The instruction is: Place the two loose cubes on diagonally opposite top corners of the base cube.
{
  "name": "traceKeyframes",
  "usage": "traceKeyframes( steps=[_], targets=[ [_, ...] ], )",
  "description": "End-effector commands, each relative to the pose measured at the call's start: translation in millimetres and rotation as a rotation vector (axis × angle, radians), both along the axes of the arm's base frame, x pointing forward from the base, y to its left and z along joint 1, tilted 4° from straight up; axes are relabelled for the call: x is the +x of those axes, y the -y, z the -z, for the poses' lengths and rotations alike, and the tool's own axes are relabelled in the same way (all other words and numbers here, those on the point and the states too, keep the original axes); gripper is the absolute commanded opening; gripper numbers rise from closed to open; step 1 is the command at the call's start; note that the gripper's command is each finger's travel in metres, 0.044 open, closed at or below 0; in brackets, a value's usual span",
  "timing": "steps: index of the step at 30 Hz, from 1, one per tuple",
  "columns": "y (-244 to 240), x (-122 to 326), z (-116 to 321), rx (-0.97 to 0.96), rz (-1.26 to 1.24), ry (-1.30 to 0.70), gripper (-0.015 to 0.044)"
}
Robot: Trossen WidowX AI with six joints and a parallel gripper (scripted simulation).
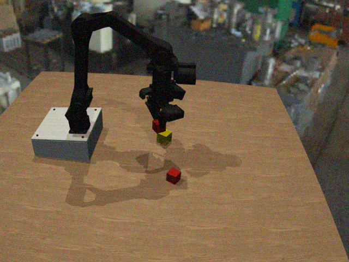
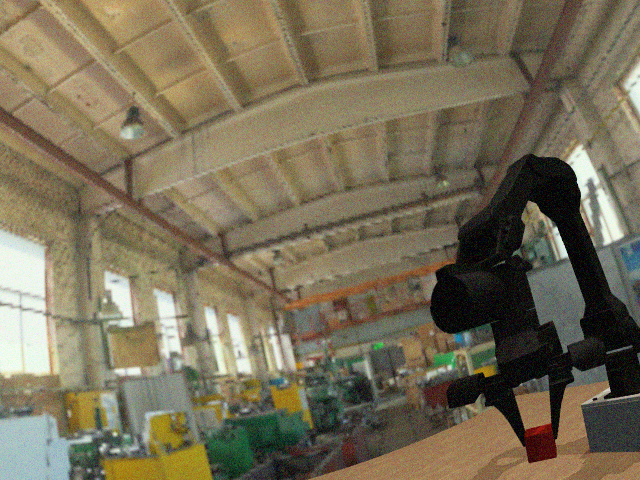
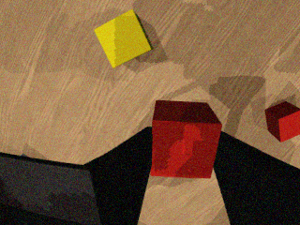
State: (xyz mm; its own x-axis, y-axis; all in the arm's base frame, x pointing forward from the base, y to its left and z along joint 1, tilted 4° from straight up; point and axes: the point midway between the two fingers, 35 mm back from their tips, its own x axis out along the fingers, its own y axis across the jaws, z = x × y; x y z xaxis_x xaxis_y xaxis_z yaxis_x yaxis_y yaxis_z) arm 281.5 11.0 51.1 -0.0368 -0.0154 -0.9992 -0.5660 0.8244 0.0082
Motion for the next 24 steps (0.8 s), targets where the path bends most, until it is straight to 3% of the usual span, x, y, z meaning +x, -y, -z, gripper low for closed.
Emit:
traceKeyframes(
  steps=[1, 24],
  targets=[
    [-14.0, 0.7, 6.7, 0.0, 0.08, -0.003, 0.0105],
    [-68.0, -1.3, 27.9, -0.008, 0.392, -0.001, 0.0105]
  ],
)
